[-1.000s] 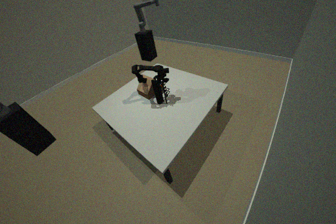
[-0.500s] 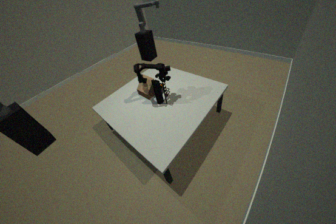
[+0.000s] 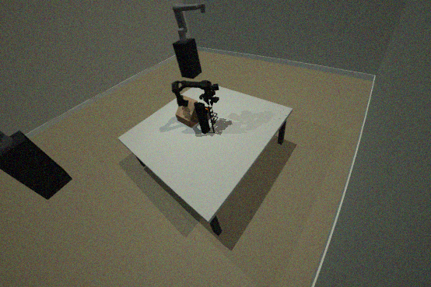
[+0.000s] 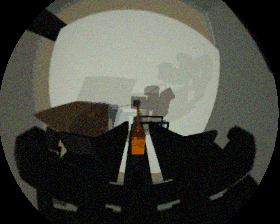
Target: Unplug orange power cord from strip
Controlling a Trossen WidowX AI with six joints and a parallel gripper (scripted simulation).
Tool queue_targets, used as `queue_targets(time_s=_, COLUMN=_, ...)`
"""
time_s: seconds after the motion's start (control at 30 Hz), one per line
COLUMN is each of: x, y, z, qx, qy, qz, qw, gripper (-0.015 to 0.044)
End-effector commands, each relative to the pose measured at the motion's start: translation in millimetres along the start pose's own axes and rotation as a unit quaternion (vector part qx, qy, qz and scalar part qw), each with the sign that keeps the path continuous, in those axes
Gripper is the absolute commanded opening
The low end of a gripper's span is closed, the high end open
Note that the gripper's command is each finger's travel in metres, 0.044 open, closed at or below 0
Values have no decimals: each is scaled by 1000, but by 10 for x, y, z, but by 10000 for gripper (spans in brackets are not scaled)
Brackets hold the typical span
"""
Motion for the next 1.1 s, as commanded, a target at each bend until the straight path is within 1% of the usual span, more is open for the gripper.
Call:
queue_targets(time_s=0.0, x=-3, y=1, z=0, qx=0, qy=0, qz=1, qw=1000, gripper=160)
queue_targets(time_s=0.1, x=4, y=0, z=60, qx=0, qy=2, qz=2, qw=1000, gripper=160)
queue_targets(time_s=0.3, x=-34, y=0, z=61, qx=0, qy=2, qz=2, qw=1000, gripper=160)
queue_targets(time_s=1.07, x=-405, y=16, z=60, qx=1, qy=3, qz=2, qw=1000, gripper=160)
Point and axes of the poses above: the point midway between the two fingers, 35 mm back from their tips, its own z axis back along the fingers, its own y axis across the jaws, x = y × z, the point moved 7 cm from there along z, back along the fingers, and after that the axes turned 1 degree about z, right-handed, at the moved point
